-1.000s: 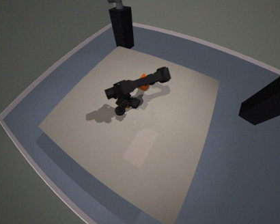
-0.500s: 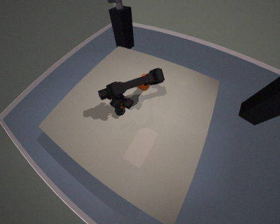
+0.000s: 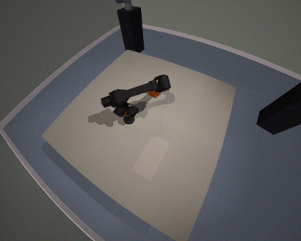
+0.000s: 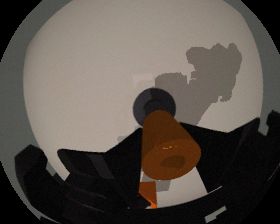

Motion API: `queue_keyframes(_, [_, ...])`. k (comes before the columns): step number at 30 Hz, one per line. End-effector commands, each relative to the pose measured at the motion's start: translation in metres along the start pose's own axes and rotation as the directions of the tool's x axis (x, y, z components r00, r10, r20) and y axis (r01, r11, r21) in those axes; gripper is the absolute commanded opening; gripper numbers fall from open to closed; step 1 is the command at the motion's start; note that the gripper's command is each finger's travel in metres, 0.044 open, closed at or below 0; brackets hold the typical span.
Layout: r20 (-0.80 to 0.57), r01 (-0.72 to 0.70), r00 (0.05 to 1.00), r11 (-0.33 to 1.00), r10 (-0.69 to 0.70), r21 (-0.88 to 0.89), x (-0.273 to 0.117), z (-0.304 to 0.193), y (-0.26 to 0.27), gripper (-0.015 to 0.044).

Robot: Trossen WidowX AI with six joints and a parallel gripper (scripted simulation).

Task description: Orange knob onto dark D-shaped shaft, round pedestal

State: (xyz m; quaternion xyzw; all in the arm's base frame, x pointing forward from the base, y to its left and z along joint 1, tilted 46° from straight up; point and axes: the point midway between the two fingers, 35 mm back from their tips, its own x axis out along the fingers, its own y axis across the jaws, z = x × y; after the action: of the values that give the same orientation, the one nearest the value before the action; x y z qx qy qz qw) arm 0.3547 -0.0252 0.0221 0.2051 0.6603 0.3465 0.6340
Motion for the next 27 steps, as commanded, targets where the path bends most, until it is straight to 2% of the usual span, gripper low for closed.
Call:
queue_keyframes(1, [0.006, 0.011, 1.0, 1.0, -0.011, -0.014, 0.003, 0.003, -0.001, 0.0])
queue_keyframes(9, [0.006, 0.01, 1.0, 1.0, -0.01, -0.015, 0.022, 0.003, -0.001, 0.0])
queue_keyframes(27, [0.006, 0.01, 1.0, 1.0, -0.01, -0.024, 0.022, 0.004, -0.001, 0.0])
